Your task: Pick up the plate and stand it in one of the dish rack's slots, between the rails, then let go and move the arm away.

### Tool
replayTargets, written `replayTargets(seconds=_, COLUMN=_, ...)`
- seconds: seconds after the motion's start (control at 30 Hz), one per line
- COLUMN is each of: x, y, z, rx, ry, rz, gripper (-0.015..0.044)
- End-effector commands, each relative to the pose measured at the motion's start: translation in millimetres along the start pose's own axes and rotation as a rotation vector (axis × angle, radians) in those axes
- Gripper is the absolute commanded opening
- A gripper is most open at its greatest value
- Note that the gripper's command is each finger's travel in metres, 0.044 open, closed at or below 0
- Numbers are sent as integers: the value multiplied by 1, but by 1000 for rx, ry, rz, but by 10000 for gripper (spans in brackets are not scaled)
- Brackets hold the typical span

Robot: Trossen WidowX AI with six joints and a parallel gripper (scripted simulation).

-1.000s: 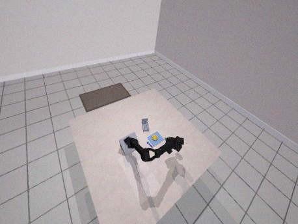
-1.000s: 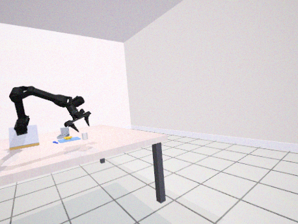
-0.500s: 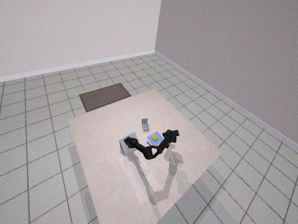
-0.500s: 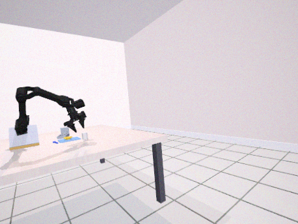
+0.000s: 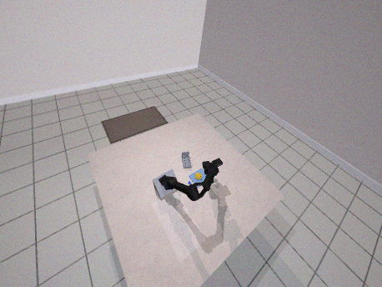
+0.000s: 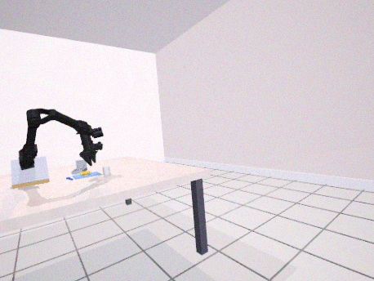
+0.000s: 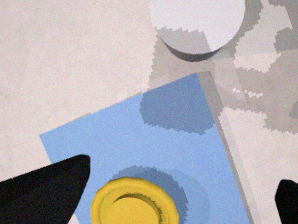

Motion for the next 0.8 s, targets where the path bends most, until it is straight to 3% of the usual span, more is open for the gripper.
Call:
replayTargets(seconds=0.0, x=-1, y=-16, z=8, rx=141, ry=-24, rz=38, gripper=400)
replayTargets(seconds=0.37, x=1, y=-53, z=26, rx=502, ry=-75, rz=125, gripper=400)
replayTargets(seconds=0.77, x=-5, y=-53, z=28, rx=523, ry=-78, rz=130, gripper=400)
Point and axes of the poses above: the point midway between the two fingers, 35 mm back from their tips, its own x axis back along the fingers, its own z axis across the jaws, y = z × x, the point moved 10 cm from there along x, back along the fingers, and after that the axes turned 14 degrees about -x, right-handed, at the moved point
